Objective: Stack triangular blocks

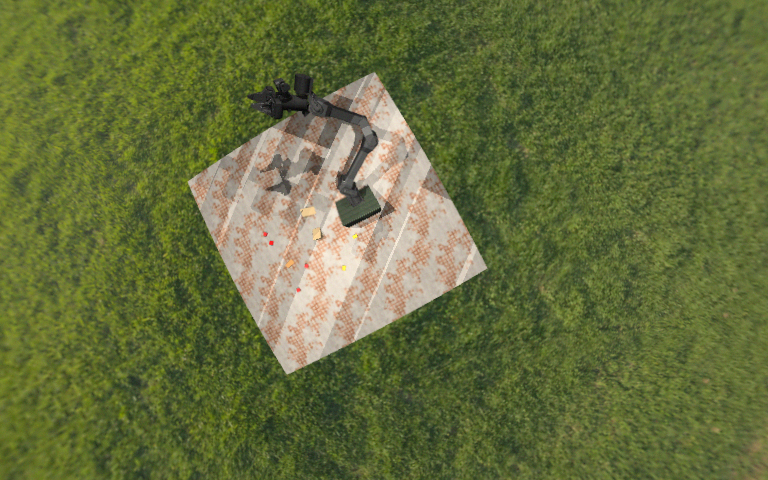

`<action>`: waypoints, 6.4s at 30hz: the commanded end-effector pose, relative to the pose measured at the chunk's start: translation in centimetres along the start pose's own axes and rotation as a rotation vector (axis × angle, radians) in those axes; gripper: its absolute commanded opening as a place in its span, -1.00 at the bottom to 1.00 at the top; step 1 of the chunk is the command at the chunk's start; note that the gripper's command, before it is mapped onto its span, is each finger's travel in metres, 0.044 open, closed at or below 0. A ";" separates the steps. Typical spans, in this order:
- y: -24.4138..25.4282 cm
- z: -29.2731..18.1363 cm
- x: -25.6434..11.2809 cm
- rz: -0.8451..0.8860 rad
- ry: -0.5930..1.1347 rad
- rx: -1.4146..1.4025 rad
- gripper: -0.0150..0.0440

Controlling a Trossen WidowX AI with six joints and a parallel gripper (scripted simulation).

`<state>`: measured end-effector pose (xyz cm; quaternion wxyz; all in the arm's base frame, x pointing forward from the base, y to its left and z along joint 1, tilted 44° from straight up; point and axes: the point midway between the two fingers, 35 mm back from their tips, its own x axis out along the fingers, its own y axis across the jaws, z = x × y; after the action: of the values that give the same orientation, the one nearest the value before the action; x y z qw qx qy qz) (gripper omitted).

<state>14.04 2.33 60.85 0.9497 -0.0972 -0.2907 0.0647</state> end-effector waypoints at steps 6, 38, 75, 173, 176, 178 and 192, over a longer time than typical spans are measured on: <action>-1.8 -13.4 4.4 -0.107 0.374 0.220 1.00; 3.9 -50.9 -16.9 -0.518 2.081 -0.422 1.00; 2.0 -53.8 -19.8 -0.512 2.108 -0.473 1.00; 0.2 -55.1 -22.6 -0.029 2.231 -0.741 -0.49; 0.2 -55.1 -22.6 0.058 2.242 -0.783 -0.49; 0.2 -55.1 -22.6 0.117 2.248 -0.811 -0.49; 0.2 -55.1 -22.5 0.541 2.257 -1.002 -0.49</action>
<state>26.55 -9.61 3.89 0.5079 -0.4773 0.7170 -0.0117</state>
